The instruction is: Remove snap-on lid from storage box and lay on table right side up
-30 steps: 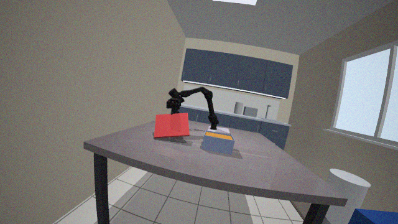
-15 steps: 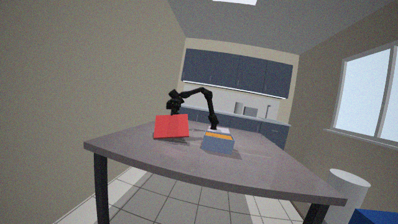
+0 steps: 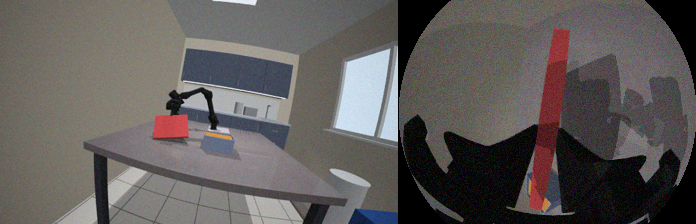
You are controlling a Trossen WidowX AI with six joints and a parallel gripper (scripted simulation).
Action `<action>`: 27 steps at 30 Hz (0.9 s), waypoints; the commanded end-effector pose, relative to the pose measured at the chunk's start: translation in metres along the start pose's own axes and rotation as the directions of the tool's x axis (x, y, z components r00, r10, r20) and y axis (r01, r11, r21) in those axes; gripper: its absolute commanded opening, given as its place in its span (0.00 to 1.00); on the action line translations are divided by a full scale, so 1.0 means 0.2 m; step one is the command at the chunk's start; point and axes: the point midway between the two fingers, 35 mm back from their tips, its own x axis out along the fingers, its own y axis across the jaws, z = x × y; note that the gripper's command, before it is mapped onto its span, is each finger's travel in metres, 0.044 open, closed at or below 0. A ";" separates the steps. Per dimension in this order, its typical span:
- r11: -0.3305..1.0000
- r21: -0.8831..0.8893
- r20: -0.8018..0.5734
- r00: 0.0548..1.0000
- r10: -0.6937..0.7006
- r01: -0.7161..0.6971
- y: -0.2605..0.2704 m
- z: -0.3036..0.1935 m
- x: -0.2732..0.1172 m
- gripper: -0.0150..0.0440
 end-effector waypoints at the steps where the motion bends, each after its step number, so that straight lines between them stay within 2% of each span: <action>1: 1.000 0.008 -0.007 1.000 -0.011 0.011 -0.05 -0.01 0.03 0.25; 27: 1.000 0.008 -0.007 1.000 -0.011 0.012 -0.13 -0.01 0.10 0.25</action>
